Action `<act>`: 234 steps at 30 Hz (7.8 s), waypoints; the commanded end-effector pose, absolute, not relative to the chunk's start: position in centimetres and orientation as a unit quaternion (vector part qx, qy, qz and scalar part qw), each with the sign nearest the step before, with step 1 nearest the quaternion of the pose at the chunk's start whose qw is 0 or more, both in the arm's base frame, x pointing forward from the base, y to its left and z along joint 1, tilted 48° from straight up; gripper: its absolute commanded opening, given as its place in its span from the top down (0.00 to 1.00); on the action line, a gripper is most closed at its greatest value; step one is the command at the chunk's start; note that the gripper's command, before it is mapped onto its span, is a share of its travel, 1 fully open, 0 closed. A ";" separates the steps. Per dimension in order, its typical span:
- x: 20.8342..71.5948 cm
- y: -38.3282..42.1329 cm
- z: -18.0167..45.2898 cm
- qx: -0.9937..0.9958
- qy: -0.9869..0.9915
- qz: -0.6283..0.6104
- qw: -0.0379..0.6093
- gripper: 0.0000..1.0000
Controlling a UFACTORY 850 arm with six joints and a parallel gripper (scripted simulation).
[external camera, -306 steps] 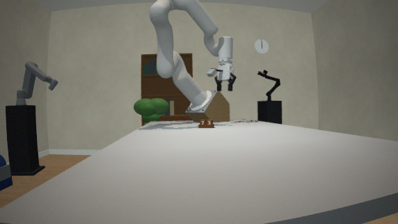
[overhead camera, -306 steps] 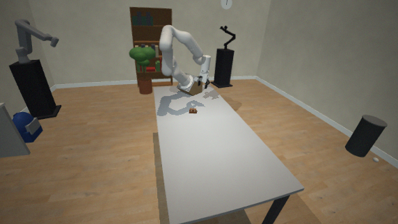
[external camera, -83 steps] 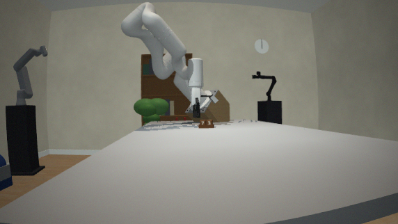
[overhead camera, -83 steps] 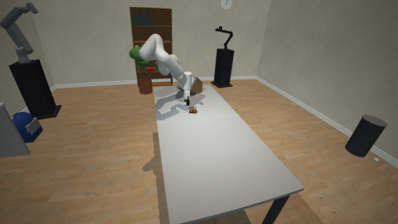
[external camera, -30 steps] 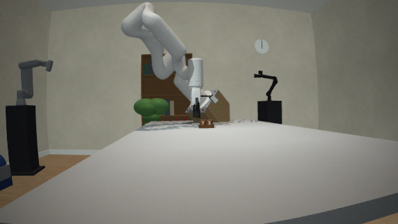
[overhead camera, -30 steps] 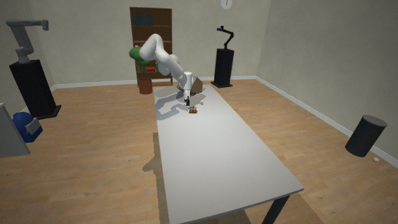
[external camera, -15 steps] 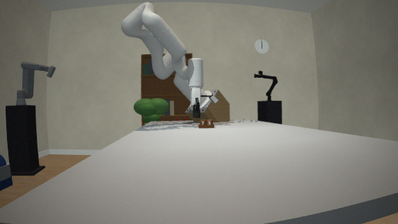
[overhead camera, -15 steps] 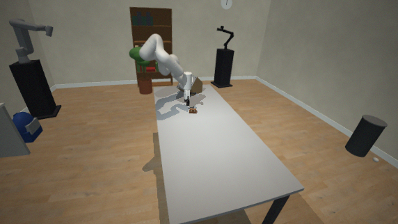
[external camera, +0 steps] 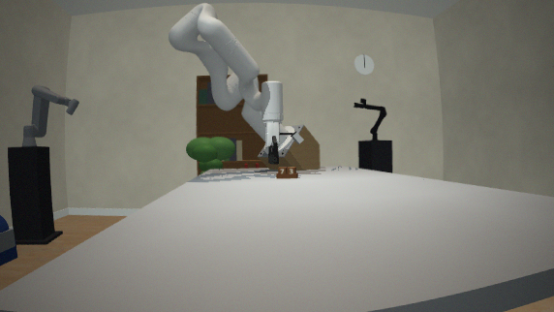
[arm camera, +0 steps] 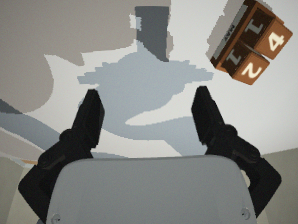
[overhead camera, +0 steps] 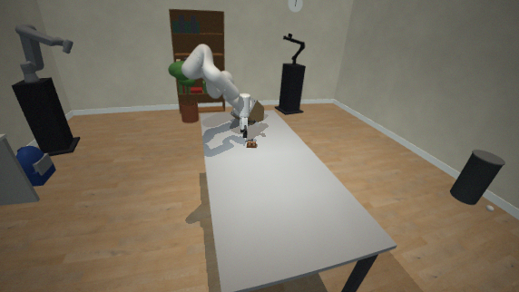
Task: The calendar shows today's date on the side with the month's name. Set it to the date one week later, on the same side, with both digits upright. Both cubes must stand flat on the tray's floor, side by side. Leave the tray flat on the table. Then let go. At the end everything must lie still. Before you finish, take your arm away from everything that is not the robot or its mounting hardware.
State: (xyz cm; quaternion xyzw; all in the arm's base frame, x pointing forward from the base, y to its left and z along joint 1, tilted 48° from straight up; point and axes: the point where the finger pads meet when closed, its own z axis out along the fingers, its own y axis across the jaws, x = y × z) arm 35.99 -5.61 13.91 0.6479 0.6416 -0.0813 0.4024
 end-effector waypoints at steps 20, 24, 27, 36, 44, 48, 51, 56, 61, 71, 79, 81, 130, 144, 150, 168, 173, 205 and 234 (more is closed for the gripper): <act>37.1 -4.8 15.0 0.648 0.642 -0.081 0.403 0.00; 38.1 -4.6 15.4 0.648 0.642 -0.081 0.403 0.00; 38.3 -4.6 15.4 0.648 0.642 -0.081 0.403 0.00; 40.5 -4.1 16.4 0.648 0.642 -0.081 0.403 0.00; 42.0 -3.7 17.0 0.648 0.642 -0.081 0.403 0.00; 43.0 -3.5 17.4 0.648 0.642 -0.081 0.403 0.00; 43.0 -3.5 17.4 0.648 0.642 -0.081 0.403 0.00; 44.0 -3.3 17.8 0.648 0.642 -0.081 0.403 0.00; 45.4 -2.9 18.4 0.648 0.642 -0.081 0.403 0.00; 45.4 -2.9 18.4 0.648 0.642 -0.081 0.403 0.00; 45.4 -2.9 18.4 0.648 0.642 -0.081 0.403 0.00; 45.4 -2.9 18.4 0.648 0.642 -0.081 0.403 0.00; 45.4 -2.9 18.4 0.648 0.642 -0.081 0.403 0.00; 45.4 -2.9 18.4 0.648 0.642 -0.081 0.403 0.00; 45.6 -2.7 18.3 0.648 0.642 -0.081 0.403 0.00; 47.7 0.6 16.4 0.648 0.642 -0.081 0.403 0.00; 47.9 0.9 16.3 0.648 0.642 -0.081 0.403 0.00; 51.1 5.8 13.5 0.648 0.642 -0.081 0.403 0.00; 53.1 4.3 10.6 0.648 0.642 -0.081 0.403 0.00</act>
